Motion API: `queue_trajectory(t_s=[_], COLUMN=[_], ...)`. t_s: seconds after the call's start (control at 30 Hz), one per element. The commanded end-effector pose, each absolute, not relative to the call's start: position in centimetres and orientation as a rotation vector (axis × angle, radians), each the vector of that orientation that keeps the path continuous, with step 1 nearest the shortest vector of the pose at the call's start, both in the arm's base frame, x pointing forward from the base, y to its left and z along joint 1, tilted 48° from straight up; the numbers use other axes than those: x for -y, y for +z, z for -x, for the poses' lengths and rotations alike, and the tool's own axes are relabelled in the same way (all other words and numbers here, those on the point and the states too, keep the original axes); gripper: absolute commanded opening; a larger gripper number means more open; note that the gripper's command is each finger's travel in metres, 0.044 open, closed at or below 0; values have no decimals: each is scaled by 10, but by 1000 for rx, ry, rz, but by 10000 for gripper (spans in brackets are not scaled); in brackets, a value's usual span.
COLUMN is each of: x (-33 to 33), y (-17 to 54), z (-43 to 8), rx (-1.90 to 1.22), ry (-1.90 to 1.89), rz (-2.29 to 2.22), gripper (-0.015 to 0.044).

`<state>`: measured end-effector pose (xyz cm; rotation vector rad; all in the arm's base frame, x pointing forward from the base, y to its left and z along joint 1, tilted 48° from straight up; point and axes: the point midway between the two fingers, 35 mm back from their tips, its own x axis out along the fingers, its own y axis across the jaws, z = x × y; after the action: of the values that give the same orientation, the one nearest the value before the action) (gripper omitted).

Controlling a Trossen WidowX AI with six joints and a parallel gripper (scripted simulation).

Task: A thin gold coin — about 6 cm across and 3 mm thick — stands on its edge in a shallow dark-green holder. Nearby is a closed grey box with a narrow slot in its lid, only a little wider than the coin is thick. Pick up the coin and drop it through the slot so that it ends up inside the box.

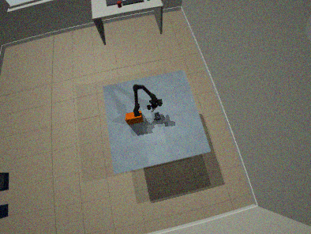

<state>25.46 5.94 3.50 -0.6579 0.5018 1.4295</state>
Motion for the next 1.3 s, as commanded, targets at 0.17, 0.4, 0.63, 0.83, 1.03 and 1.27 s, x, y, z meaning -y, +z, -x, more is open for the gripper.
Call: queue_trajectory(t_s=[0.17,0.4,0.63,0.83,1.03,1.27], x=[-42,-29,-16,-6,4,13], y=[20,7,-6,-17,-29,-39], z=[-264,-268,-271,-272,-272,-272], rx=[-503,-512,-513,-510,-503,-497], ry=[1424,1420,1419,1420,1423,1426], rz=[675,671,668,668,669,669], gripper=[0,0,0,0,0,0])
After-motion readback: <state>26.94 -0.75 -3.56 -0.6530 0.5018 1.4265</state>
